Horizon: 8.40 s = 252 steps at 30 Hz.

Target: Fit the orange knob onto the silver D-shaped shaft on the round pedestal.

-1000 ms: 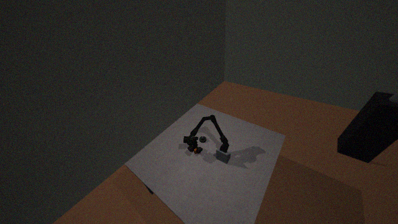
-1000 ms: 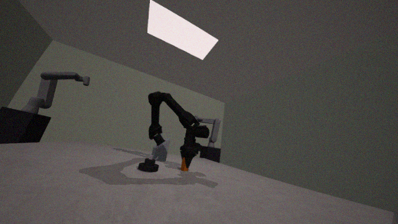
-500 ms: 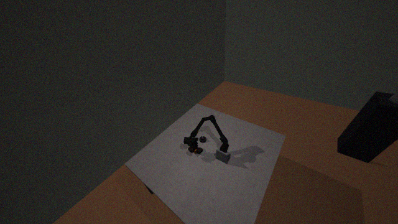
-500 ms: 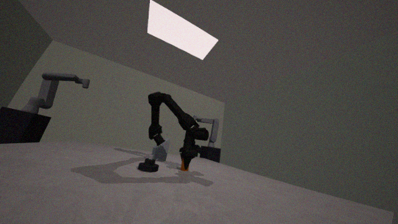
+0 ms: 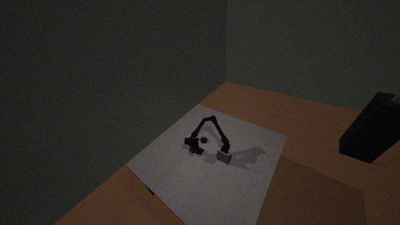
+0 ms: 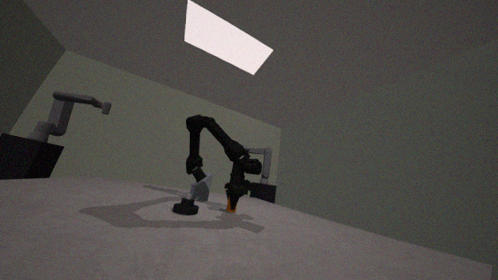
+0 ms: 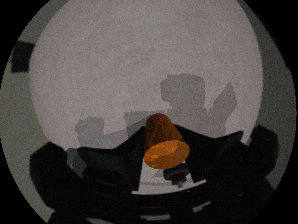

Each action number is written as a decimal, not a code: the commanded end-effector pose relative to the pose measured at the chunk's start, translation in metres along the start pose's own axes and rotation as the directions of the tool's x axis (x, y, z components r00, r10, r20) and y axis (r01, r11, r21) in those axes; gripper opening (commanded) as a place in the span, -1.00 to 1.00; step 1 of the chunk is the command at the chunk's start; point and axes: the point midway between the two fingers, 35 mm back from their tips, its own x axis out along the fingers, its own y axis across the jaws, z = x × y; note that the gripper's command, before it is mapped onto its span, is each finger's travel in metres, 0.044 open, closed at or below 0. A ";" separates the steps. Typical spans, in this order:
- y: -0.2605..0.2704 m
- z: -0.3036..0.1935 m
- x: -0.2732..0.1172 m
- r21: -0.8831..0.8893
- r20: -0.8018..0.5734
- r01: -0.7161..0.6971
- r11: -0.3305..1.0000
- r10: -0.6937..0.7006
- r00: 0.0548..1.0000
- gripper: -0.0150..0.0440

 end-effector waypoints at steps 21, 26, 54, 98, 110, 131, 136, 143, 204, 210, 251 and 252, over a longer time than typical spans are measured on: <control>-0.008 0.008 -0.074 0.006 0.017 0.006 1.000 -0.006 1.000 -0.49; -0.008 0.008 -0.090 0.008 0.018 0.005 1.000 -0.005 1.000 -0.49; -0.024 -0.020 -0.126 0.003 0.026 0.004 1.000 -0.004 1.000 -0.49; -0.061 -0.146 -0.088 0.017 0.022 0.002 1.000 -0.002 1.000 -0.49; -0.062 -0.179 -0.078 0.007 0.001 0.007 1.000 -0.007 1.000 -0.49; -0.065 -0.182 -0.078 0.475 0.001 0.006 0.880 -0.007 1.000 -0.49; -0.065 -0.182 -0.078 0.589 0.001 0.006 0.808 -0.007 1.000 -0.49; -0.064 -0.180 -0.078 0.729 0.001 0.004 0.684 -0.007 1.000 -0.49; -0.062 -0.179 -0.039 0.802 -0.001 0.005 0.597 -0.008 1.000 -0.49; -0.063 -0.179 -0.035 0.802 -0.001 0.005 0.597 -0.008 1.000 -0.49; -0.062 -0.178 -0.129 0.804 0.006 -0.002 0.595 -0.005 1.000 1.00; -0.062 -0.179 -0.132 0.804 0.006 -0.002 0.595 -0.005 1.000 1.00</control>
